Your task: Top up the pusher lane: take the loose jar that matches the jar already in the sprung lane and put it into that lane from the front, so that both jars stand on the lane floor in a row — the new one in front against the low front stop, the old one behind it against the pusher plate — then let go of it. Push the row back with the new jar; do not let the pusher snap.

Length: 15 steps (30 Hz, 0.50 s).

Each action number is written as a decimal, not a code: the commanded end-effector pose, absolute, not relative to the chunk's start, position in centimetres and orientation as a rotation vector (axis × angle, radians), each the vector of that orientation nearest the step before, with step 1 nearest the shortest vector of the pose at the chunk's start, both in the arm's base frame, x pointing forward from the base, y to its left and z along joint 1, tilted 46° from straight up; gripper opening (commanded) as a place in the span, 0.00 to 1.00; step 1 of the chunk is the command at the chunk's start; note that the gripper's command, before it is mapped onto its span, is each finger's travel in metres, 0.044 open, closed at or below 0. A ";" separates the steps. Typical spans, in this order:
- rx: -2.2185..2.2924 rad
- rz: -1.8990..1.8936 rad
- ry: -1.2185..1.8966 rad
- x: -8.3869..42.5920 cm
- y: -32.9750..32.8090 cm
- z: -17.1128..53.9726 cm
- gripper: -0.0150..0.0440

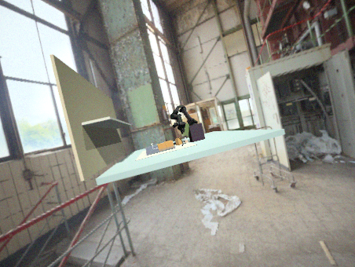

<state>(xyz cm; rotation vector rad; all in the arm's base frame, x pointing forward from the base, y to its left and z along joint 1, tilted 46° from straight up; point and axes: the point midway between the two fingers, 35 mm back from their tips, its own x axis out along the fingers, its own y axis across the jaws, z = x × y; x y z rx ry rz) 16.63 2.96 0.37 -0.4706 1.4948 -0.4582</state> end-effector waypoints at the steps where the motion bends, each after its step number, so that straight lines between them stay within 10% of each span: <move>1: -0.604 -0.637 1.427 15.3 1.4 0.9 1.00; 15: -0.604 -0.637 1.426 15.4 0.1 -0.7 1.00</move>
